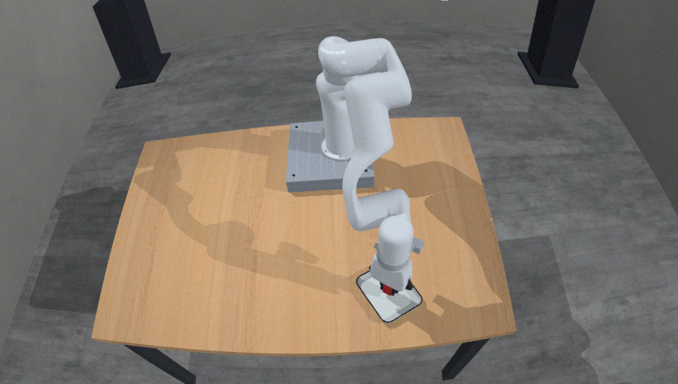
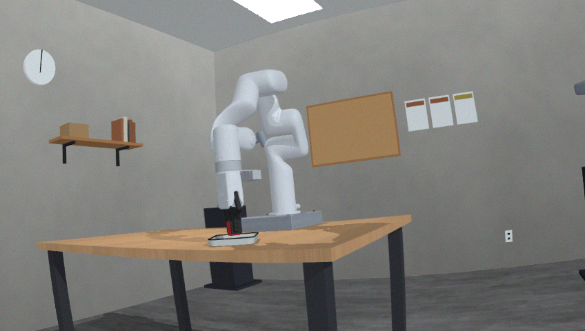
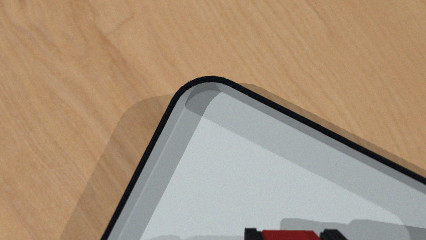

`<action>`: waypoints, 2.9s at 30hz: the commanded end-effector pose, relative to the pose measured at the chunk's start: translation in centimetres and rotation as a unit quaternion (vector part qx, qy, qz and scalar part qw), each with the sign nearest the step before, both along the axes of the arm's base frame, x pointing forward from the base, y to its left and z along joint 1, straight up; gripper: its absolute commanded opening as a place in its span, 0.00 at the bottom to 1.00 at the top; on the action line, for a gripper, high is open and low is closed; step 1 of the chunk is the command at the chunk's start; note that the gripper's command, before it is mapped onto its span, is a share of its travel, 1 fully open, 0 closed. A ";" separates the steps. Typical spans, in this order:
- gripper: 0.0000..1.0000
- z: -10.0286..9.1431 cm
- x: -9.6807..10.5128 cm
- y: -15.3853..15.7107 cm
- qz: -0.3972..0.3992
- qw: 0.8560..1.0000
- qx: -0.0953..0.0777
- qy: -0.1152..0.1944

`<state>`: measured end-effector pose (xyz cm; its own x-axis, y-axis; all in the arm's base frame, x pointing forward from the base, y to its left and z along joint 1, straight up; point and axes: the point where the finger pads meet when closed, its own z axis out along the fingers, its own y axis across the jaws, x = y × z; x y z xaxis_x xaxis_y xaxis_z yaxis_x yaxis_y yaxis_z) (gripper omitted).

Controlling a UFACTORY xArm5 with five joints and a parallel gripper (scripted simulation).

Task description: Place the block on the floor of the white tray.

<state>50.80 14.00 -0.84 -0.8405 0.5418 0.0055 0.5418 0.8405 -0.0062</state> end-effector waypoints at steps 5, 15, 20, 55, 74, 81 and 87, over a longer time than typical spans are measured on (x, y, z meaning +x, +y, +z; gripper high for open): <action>0.00 -0.8 0.2 0.1 0.000 1.000 0.001 -0.003; 0.00 -1.2 0.2 0.1 0.000 1.000 0.001 -0.003; 0.00 -1.2 0.2 0.1 0.000 1.000 0.001 -0.003; 0.00 -1.2 0.2 0.1 0.000 1.000 0.001 -0.003; 0.50 -1.2 0.2 0.1 0.000 1.000 0.001 -0.003; 0.50 -1.2 0.2 0.1 0.000 1.000 0.001 -0.003; 0.50 -1.2 0.2 0.1 0.000 1.000 0.001 -0.003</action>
<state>50.85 14.04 -2.26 -0.8405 0.5418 0.0050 0.5418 0.8405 -0.0056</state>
